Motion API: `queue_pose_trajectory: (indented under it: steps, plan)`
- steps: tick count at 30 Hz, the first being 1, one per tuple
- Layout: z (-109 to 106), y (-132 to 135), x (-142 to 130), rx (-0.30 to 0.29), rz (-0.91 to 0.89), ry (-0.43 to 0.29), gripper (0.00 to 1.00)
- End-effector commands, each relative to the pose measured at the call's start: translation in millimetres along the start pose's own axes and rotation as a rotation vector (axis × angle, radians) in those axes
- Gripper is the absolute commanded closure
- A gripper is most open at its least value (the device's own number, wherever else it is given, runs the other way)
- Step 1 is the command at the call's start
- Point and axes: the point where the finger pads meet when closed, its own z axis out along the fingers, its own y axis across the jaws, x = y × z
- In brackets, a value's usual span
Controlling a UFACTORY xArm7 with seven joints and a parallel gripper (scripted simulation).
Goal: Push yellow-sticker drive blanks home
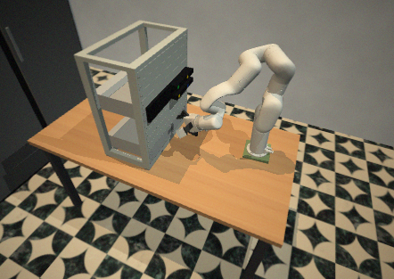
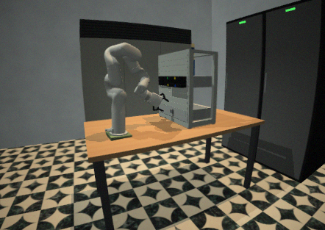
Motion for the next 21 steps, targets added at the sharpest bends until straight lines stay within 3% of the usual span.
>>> queue_pose_trajectory:
  steps: [1, 9, 11, 21]
  plan:
    - [-6, 8, -5, -0.026, 0.003, 0.013, 0.0]
    - [-49, 43, -41, -0.178, 0.003, 0.092, 0.0]
    - [-49, 43, -41, -0.178, 0.003, 0.092, 0.0]
    - [-121, 99, -101, -0.431, 0.006, 0.225, 0.0]
